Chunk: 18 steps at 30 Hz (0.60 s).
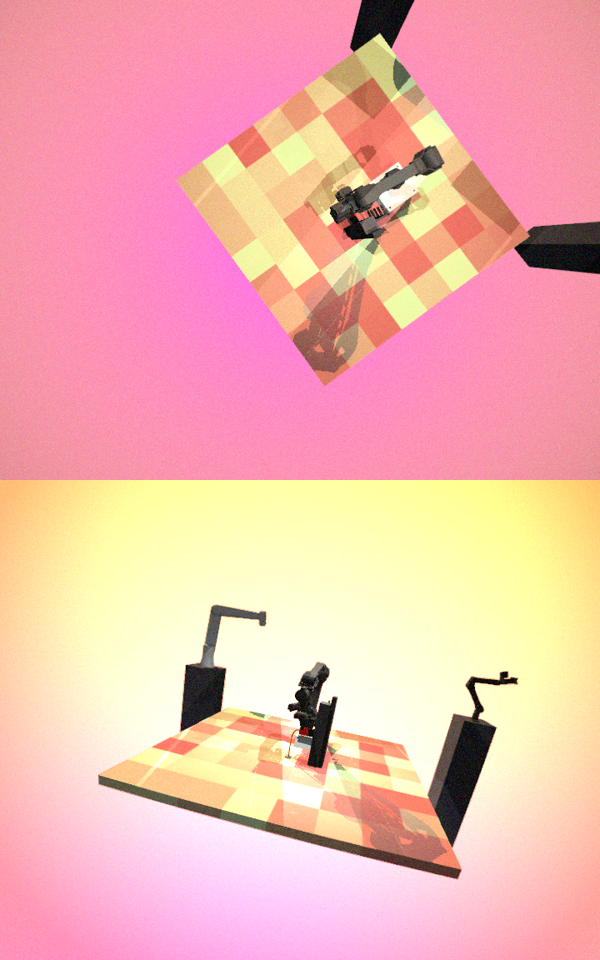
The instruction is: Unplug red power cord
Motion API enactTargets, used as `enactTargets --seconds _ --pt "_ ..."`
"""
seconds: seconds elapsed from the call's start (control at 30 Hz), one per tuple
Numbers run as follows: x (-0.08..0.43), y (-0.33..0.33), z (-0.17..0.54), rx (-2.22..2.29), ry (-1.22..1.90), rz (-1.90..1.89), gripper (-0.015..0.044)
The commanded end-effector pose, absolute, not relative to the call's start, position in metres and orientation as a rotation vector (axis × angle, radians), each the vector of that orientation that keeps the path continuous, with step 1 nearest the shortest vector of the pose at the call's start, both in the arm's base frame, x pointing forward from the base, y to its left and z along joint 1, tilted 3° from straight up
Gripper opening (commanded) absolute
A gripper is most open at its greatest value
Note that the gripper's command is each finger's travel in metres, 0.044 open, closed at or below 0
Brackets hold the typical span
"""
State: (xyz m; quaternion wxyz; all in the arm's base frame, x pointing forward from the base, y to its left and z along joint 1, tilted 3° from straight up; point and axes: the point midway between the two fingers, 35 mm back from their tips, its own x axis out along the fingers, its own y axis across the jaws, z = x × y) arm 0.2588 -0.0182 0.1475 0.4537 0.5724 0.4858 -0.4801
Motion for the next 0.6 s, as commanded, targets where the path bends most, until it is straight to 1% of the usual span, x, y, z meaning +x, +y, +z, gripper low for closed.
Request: enactTargets --seconds 0.0,0.57 --pt "0.256 -0.05 0.147 1.381 1.125 -1.253 0.0" --pt "0.248 -0.077 0.147 1.379 1.122 -1.258 0.0"
